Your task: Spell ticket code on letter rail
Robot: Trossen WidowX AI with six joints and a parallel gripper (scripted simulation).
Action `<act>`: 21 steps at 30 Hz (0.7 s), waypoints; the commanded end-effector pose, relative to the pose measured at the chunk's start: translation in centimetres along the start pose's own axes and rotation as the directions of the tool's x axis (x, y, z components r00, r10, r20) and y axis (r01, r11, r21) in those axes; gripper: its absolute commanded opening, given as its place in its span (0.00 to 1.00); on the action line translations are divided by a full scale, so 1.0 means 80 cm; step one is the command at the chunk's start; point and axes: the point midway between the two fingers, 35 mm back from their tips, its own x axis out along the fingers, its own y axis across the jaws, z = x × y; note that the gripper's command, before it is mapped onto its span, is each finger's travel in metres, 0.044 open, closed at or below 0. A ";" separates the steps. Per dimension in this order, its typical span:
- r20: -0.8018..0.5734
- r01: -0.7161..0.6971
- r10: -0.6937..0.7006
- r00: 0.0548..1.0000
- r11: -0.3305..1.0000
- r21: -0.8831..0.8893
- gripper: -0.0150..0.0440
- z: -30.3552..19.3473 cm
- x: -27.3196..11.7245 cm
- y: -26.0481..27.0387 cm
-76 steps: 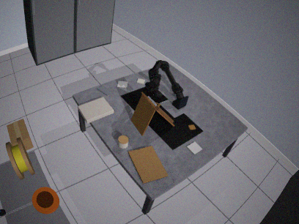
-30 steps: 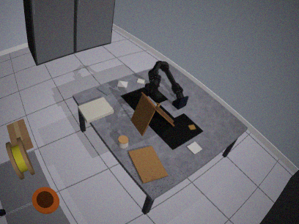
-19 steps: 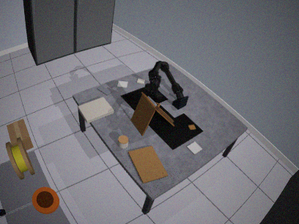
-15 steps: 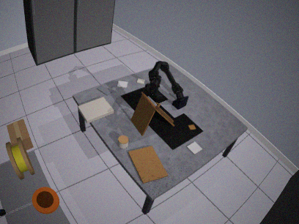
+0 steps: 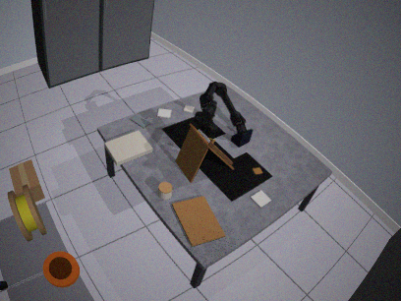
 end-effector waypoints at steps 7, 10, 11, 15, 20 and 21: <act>-0.002 -0.003 0.003 1.000 1.000 -0.004 0.25 -0.016 -0.015 0.002; -0.003 -0.003 0.003 1.000 1.000 -0.004 0.25 -0.020 -0.019 0.002; -0.003 -0.003 0.003 1.000 1.000 -0.005 0.25 -0.021 -0.021 0.002; -0.003 -0.003 0.003 1.000 1.000 -0.005 0.25 -0.023 -0.022 0.002; 0.105 0.029 -0.028 0.994 1.000 -0.010 0.43 -0.030 -0.047 0.028; 0.150 0.039 -0.037 0.988 0.999 -0.011 0.48 -0.036 -0.058 0.039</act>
